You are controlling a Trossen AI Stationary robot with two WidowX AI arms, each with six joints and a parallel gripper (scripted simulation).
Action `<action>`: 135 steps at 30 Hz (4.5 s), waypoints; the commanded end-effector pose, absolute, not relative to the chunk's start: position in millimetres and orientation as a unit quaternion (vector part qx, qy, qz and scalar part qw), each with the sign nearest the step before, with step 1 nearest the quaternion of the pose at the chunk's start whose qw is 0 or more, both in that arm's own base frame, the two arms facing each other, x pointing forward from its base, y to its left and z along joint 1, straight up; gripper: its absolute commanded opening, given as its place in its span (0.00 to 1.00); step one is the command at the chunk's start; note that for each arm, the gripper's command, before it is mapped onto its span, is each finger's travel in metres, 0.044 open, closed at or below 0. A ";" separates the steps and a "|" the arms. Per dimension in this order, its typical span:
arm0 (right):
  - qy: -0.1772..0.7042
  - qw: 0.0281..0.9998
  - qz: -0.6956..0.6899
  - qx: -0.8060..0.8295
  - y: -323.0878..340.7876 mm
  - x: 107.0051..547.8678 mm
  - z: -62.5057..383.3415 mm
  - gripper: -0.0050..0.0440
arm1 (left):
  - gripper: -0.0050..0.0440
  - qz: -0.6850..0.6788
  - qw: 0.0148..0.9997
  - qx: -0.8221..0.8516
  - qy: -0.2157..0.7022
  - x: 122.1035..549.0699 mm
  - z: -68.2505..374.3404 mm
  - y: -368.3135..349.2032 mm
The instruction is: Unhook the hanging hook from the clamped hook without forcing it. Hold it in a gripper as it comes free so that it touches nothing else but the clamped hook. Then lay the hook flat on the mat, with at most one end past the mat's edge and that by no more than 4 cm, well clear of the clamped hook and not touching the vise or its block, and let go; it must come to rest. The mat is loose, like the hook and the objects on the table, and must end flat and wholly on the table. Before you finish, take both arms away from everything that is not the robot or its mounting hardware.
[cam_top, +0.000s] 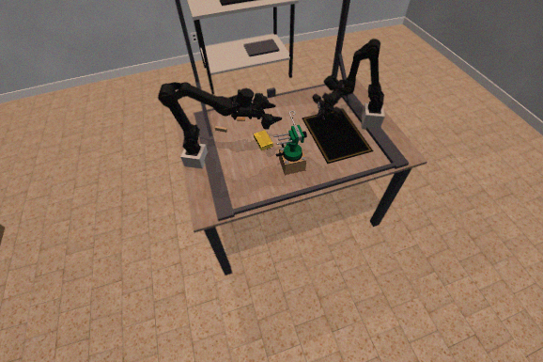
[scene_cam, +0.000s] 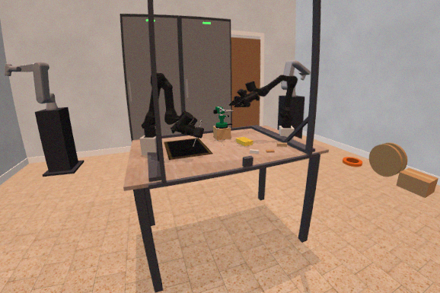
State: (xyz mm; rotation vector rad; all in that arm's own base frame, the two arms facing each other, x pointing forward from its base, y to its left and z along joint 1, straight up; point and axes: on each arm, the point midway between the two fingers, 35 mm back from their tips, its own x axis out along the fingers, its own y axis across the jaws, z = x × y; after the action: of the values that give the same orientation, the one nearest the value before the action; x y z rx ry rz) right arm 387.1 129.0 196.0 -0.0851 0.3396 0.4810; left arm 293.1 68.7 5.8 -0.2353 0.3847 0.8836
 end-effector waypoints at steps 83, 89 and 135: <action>0.155 0.958 0.238 -0.041 129.1 387.2 206.4 1.00 | 0.10 0.429 0.877 -0.100 0.190 259.1 -37.4 41.5; 0.155 0.958 0.238 -0.041 129.1 387.2 206.4 1.00 | 0.10 0.429 0.877 -0.100 0.190 259.0 -41.3 41.5; 0.155 0.958 0.238 -0.041 129.1 387.2 206.4 1.00 | 0.10 0.430 0.877 -0.099 0.190 251.6 -80.6 44.3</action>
State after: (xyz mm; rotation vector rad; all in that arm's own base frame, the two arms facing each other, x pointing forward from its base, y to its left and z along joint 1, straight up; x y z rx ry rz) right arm 387.1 129.0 196.0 -0.0851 0.3396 0.4810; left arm 251.1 44.7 -79.9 -0.1962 0.4033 0.8977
